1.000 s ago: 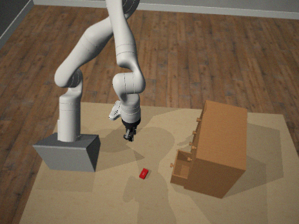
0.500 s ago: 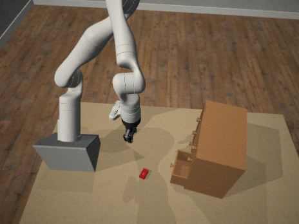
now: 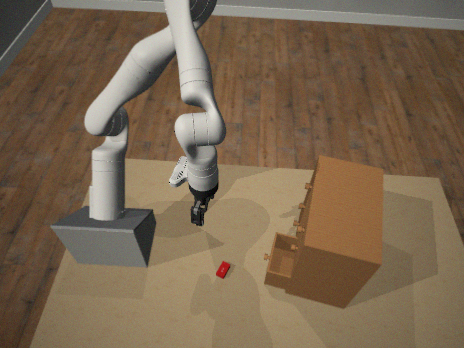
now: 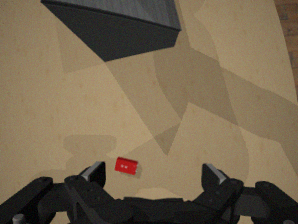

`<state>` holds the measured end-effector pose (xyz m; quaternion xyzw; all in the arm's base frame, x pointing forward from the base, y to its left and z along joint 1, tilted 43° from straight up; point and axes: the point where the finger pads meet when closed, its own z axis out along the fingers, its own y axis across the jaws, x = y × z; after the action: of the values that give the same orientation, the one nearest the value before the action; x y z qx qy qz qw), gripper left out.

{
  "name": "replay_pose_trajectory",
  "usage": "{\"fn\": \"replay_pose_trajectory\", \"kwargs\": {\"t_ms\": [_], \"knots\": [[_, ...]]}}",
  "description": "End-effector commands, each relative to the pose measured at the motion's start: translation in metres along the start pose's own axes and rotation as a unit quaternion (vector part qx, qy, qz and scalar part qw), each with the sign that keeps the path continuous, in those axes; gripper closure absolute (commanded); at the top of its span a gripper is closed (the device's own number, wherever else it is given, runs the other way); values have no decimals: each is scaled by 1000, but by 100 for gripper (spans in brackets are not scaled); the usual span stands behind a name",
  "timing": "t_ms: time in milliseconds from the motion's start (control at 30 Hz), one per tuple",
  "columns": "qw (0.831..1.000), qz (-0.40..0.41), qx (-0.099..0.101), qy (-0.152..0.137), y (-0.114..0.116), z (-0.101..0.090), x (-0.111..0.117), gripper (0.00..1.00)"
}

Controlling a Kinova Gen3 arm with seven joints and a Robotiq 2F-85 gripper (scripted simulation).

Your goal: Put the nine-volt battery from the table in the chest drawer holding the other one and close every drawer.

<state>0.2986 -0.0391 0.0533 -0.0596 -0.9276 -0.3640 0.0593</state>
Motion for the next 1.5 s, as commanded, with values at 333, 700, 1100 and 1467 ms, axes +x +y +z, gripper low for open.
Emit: {"fn": "replay_pose_trajectory", "kwargs": {"t_ms": [333, 700, 1100, 1467], "knots": [[1000, 0, 0, -1, 0, -26, 0, 0], [1000, 0, 0, -1, 0, -51, 0, 0], [1000, 0, 0, -1, 8, -51, -22, 0], [1000, 0, 0, -1, 32, -51, -80, 0]]}}
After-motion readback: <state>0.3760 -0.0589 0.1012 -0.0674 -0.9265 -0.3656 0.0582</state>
